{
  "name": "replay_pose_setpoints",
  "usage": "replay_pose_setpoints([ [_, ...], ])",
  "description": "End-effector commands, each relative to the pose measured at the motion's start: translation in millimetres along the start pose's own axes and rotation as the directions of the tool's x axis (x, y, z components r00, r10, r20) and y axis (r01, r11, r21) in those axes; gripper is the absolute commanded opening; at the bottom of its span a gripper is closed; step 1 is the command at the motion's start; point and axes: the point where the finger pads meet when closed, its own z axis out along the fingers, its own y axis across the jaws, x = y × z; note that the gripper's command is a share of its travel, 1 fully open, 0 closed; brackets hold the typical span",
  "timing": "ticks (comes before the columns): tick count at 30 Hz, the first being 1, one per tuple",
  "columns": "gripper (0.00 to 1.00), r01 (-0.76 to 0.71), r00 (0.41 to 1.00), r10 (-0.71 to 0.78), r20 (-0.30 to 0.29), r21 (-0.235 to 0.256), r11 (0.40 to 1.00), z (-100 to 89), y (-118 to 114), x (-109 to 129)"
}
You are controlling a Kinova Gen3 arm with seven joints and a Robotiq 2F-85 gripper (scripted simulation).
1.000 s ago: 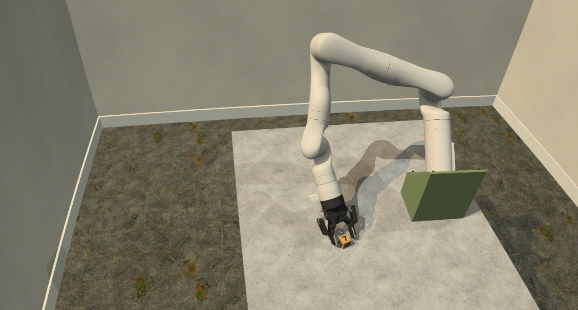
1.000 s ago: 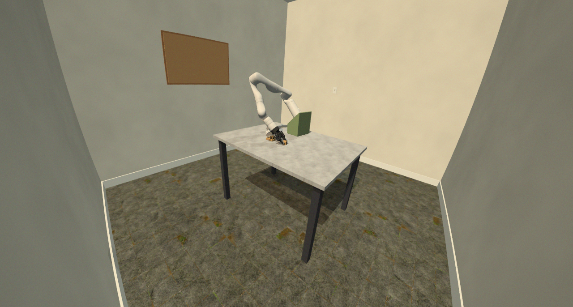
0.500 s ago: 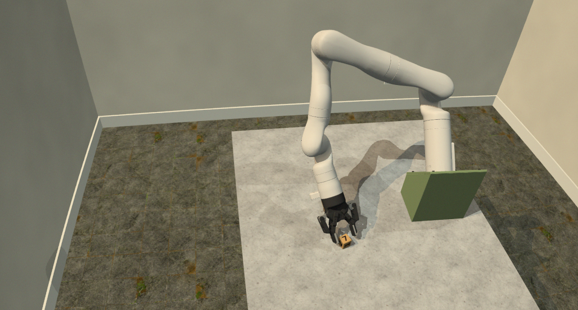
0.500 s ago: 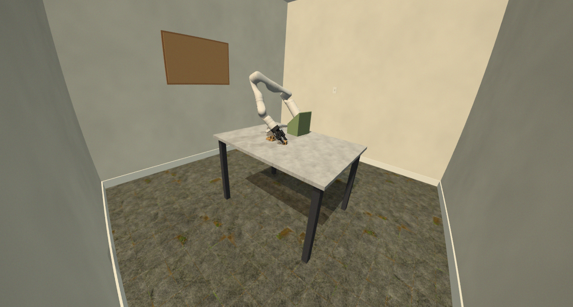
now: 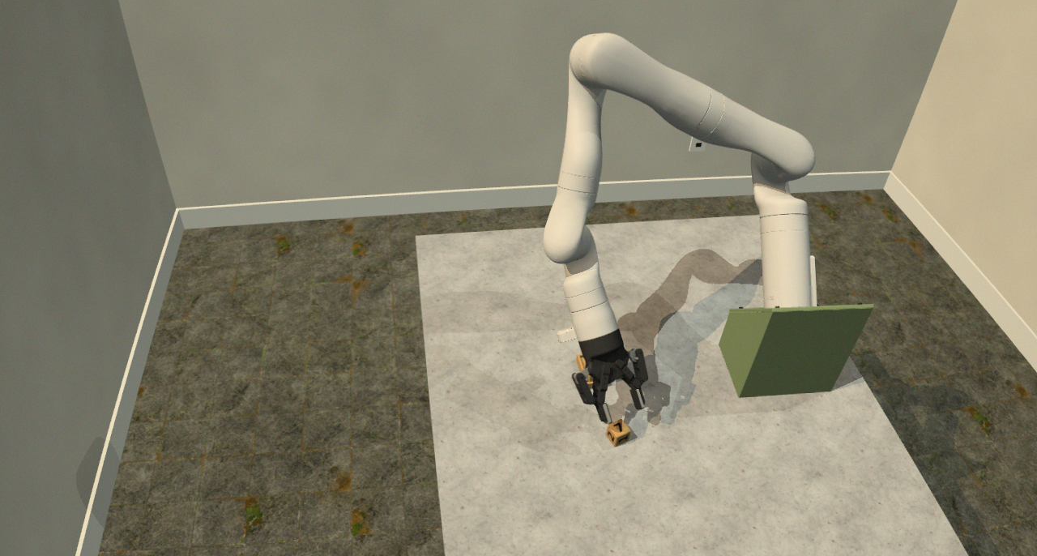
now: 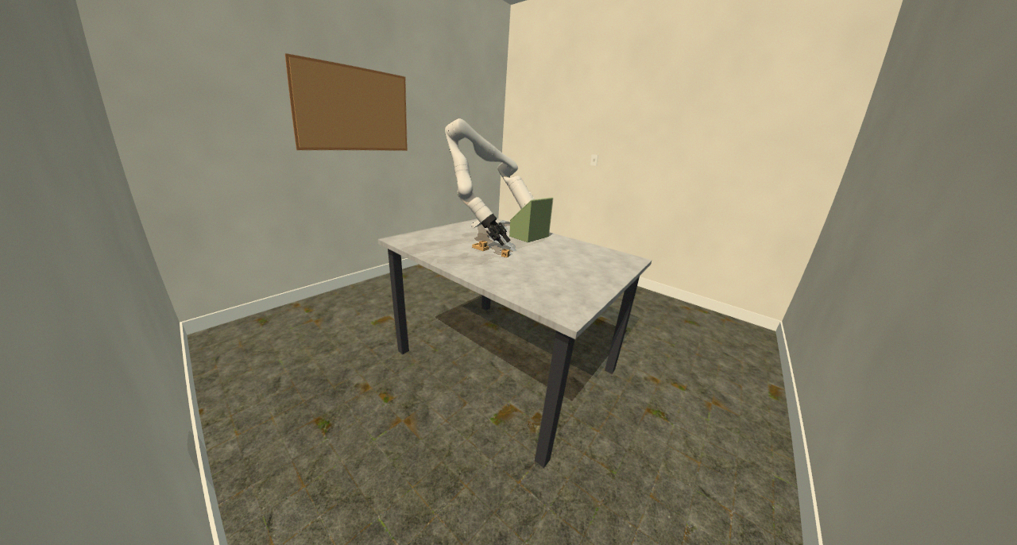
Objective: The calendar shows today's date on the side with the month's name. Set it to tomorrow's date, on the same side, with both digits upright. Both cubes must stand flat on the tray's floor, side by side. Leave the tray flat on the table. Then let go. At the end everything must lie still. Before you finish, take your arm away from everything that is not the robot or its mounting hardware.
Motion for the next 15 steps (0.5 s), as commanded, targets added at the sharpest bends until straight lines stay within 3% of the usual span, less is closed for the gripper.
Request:
replay_pose_setpoints([
  [1,0.69,0.013,1.000,-0.013,-0.003,0.009,1.000,-8.6,-3.8,-8.7],
  [15,0.69,0.013,1.000,-0.013,-0.005,0.009,1.000,-13.7,-3.6,-13.9],
])
